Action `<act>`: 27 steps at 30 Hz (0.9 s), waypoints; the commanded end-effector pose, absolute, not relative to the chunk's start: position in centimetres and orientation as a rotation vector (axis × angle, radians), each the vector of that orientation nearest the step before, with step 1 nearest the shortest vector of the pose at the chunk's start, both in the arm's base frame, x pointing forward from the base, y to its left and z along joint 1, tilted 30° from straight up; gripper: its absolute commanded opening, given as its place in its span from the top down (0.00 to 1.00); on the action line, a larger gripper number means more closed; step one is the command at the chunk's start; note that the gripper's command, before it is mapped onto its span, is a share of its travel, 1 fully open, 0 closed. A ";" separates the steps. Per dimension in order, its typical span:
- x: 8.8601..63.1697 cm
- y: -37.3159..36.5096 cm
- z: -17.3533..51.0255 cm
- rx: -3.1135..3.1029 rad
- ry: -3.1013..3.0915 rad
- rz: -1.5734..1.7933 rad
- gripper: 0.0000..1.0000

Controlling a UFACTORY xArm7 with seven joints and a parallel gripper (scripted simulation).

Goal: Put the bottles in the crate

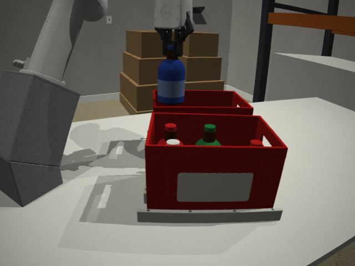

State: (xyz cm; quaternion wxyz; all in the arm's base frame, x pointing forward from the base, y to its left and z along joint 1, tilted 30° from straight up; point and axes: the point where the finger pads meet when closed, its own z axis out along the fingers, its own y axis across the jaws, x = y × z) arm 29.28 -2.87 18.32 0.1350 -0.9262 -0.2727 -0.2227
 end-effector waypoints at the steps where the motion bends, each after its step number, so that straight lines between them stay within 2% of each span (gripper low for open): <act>1: 29.5 -2.9 18.2 -2.685 -0.790 -0.651 1.00; 27: 30.3 -2.0 16.1 -2.685 -0.790 -0.651 1.00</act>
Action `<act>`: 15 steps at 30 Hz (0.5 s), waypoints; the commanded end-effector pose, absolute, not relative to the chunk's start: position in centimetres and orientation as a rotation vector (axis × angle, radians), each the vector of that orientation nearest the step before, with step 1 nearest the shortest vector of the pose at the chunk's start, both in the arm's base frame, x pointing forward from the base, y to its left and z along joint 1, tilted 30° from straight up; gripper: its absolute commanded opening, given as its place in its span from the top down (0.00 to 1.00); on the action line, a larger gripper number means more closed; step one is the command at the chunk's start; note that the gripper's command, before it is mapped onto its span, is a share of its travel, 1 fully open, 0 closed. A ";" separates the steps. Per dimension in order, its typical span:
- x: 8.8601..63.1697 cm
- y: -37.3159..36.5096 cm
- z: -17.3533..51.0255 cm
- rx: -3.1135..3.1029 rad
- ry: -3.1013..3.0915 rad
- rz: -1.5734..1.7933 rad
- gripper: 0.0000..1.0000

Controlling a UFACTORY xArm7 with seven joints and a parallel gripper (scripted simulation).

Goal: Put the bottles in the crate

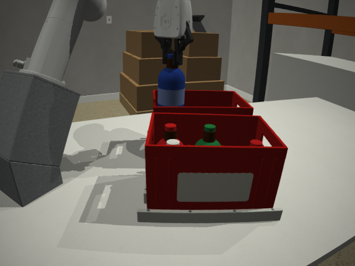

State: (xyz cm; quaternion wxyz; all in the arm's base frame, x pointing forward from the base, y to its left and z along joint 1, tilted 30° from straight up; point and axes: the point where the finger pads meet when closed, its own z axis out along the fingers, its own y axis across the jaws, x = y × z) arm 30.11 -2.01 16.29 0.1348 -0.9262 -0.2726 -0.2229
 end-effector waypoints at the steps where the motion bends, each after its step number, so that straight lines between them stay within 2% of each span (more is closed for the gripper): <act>1: 30.4 -1.9 16.1 -2.685 -0.790 -0.651 1.00; 15: 30.8 -1.5 15.0 -2.685 -0.790 -0.651 1.00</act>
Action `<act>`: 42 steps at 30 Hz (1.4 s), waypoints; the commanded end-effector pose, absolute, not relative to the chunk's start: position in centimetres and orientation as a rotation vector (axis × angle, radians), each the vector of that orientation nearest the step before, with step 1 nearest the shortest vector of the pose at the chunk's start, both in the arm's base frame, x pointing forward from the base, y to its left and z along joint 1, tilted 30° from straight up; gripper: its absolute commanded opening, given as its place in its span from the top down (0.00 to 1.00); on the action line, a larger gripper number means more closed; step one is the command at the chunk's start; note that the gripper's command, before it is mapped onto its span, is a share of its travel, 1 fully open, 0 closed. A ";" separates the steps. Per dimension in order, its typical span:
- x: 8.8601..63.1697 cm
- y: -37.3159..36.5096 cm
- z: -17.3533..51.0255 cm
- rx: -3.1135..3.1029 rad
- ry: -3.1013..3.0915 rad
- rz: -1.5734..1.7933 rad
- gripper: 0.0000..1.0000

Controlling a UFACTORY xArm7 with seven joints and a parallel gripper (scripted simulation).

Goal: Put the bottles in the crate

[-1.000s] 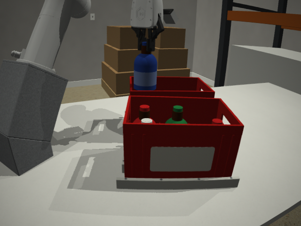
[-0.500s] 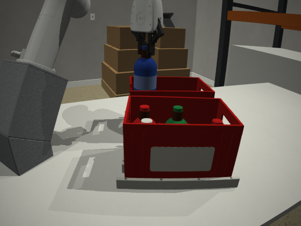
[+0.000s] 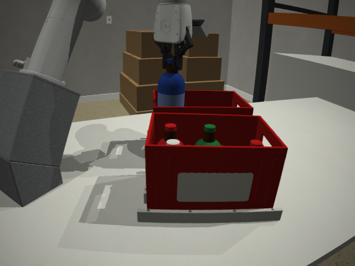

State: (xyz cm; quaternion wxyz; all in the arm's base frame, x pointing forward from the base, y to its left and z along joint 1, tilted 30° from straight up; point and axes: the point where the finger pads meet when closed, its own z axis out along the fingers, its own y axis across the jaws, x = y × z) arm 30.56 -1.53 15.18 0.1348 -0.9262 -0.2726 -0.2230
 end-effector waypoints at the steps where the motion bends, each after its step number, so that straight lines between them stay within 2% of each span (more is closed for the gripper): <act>1: 30.8 -1.4 14.9 -2.685 -0.790 -0.651 1.00; 42: 32.0 -0.1 11.9 -2.685 -0.789 -0.651 1.00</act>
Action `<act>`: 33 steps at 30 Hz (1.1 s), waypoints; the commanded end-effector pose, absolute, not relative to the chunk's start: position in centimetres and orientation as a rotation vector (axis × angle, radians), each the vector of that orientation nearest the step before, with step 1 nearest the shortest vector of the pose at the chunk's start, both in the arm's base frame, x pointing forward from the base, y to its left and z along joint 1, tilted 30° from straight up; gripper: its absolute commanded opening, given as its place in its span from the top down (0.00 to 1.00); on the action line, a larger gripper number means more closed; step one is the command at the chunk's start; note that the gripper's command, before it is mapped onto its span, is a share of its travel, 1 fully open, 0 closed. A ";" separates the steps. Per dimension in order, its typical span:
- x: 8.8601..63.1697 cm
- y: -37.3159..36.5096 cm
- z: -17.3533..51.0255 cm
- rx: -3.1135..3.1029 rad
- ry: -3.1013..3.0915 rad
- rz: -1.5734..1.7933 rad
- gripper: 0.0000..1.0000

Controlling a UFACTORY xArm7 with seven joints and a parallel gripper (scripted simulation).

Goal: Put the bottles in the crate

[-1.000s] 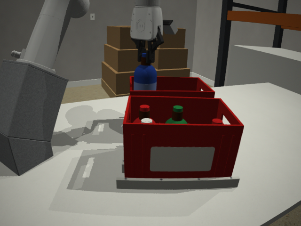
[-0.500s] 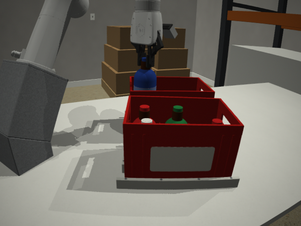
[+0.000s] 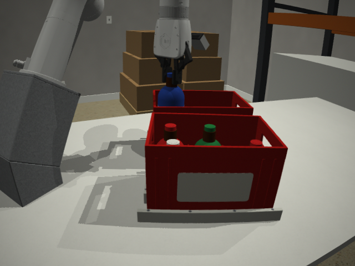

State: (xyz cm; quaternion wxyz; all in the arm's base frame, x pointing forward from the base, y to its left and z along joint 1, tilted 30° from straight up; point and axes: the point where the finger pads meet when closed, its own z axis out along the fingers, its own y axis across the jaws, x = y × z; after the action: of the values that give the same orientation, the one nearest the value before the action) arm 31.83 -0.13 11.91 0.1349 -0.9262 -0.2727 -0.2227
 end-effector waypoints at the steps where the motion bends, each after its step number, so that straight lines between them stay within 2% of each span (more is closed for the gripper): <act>1: 32.0 -0.1 11.8 -2.685 -0.789 -0.651 1.00; 33: 33.0 1.0 9.3 -2.685 -0.789 -0.650 1.00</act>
State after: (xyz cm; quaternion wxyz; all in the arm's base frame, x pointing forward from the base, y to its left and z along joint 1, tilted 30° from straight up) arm 32.83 0.95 9.41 0.1347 -0.9262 -0.2727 -0.2227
